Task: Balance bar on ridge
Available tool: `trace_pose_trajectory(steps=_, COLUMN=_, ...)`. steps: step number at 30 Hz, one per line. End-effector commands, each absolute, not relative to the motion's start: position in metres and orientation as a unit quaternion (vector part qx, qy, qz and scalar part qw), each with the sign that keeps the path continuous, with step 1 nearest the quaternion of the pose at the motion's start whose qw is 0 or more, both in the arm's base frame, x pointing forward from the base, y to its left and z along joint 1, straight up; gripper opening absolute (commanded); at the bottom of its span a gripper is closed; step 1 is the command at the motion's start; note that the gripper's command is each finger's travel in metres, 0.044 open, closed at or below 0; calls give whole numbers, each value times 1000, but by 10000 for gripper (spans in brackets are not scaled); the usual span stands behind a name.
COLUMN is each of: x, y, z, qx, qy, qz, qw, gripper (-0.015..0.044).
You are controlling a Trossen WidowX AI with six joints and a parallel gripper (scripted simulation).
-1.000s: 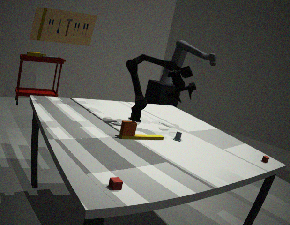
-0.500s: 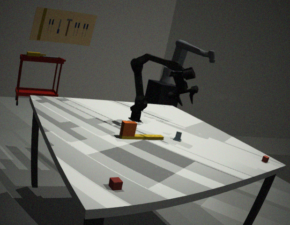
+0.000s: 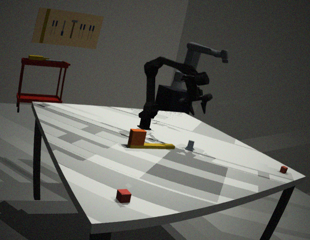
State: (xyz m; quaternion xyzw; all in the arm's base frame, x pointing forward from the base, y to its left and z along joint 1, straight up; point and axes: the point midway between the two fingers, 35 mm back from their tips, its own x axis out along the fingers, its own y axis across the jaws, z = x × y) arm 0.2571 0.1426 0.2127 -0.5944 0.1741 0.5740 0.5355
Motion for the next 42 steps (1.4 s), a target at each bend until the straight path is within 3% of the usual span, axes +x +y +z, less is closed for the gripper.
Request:
trace_pose_trajectory(steps=1, x=271, y=126, z=216, qx=-595, qy=194, qz=554, qw=549, gripper=315)
trace_pose_trajectory(steps=21, x=314, y=26, z=207, qx=-584, qy=328, qz=506, qw=543, gripper=315)
trace_pose_trajectory(steps=42, x=317, y=-87, z=195, qx=-534, qy=452, qz=479, qw=530, gripper=315)
